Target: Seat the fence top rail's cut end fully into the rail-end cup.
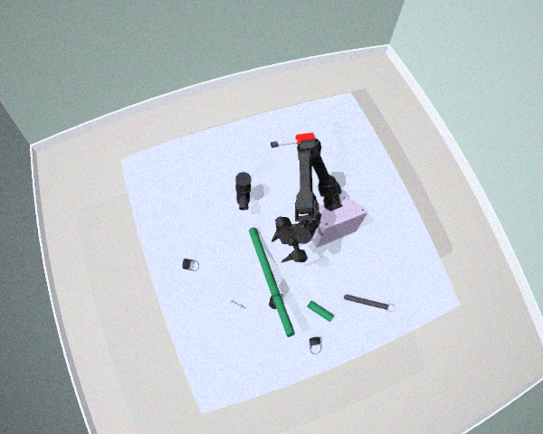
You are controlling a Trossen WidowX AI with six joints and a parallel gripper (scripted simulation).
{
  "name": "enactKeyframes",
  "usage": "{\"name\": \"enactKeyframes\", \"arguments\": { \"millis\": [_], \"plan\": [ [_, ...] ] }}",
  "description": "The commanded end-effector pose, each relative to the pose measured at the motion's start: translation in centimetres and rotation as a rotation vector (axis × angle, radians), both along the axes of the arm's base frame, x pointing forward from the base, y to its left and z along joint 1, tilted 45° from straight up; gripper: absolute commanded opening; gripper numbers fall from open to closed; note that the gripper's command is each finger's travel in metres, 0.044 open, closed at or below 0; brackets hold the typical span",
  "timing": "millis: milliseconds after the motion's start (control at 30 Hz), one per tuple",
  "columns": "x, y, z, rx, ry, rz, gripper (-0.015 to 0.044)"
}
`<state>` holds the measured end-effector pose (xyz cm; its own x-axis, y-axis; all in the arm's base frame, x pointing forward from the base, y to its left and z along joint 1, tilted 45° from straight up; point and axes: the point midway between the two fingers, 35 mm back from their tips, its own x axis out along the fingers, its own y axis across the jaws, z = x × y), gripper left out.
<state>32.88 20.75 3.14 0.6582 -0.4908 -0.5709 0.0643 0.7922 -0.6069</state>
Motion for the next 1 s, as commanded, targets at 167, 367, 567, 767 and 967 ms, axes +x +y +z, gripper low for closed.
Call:
{"name": "enactKeyframes", "arguments": {
  "millis": [167, 367, 567, 767, 967],
  "plan": [
    [1.9, -10.2, 6.1, -0.119, 0.223, -0.081, 0.044],
    [1.9, -10.2, 6.1, -0.119, 0.223, -0.081, 0.044],
    [2.0, -12.7, 8.1, -0.29, 0.347, 0.051, 0.044],
    [1.5, -17.4, 11.5, -0.611, 0.605, 0.278, 0.044],
    [0.4, -21.4, 14.1, -0.869, 0.858, 0.453, 0.044]
  ]
}}
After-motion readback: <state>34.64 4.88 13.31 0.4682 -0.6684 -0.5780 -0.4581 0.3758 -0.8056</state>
